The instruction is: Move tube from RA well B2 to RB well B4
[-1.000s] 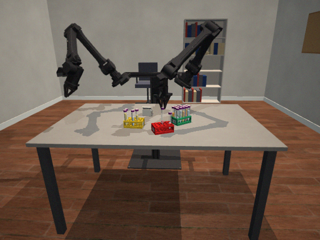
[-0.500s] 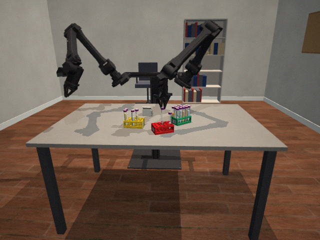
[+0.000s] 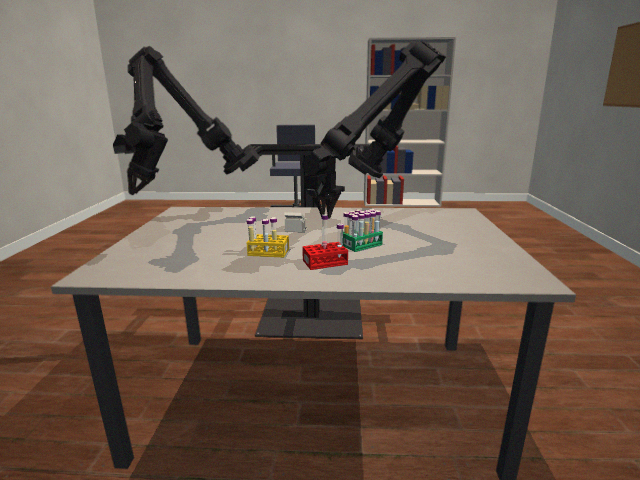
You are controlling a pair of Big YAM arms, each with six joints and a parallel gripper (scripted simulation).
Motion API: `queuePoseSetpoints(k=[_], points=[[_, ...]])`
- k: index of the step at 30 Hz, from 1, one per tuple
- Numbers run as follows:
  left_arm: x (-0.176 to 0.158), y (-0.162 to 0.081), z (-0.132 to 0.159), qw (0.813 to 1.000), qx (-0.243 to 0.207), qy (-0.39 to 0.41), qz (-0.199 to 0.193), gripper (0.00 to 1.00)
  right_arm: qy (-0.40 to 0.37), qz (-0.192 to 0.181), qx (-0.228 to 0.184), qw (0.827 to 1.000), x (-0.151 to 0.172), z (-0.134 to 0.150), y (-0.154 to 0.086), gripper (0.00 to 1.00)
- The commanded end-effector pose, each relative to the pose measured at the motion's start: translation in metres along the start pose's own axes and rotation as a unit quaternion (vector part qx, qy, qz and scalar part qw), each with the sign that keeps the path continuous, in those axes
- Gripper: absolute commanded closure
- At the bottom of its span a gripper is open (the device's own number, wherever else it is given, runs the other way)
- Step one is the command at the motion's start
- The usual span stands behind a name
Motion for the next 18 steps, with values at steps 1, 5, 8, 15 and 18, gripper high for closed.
queuePoseSetpoints(k=[1,5,8,15,18], points=[[0.0038,0.0106,-0.0079,1.000,0.000,-0.005,0.000,1.00,0.012,-0.008,-0.001,1.000,0.0103,-0.0077,-0.0046,0.70],[0.0035,0.0108,-0.0074,1.000,0.000,-0.005,0.000,1.00,0.012,-0.008,-0.001,1.000,0.0103,-0.0077,-0.0046,0.70],[0.0032,0.0109,-0.0070,1.000,0.001,-0.005,0.000,1.00,0.012,-0.008,-0.001,1.000,0.0103,-0.0077,-0.0046,0.70],[0.0018,0.0141,-0.0040,1.000,0.003,-0.002,0.001,1.00,0.012,-0.008,-0.001,1.000,0.0103,-0.0077,-0.0046,0.70],[0.0012,0.0157,-0.0025,1.000,0.004,-0.001,0.001,1.00,0.012,-0.008,-0.001,1.000,0.0103,-0.0077,-0.0046,0.70]])
Point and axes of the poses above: on each arm, the point where the finger pads meet when closed, its own y axis out along the fingers, its own x axis across the jaws, z = x × y, the point moved 2 cm from there along -y, back along the fingers, and after that the axes turned 10 degrees about y, right-handed, at the moved point
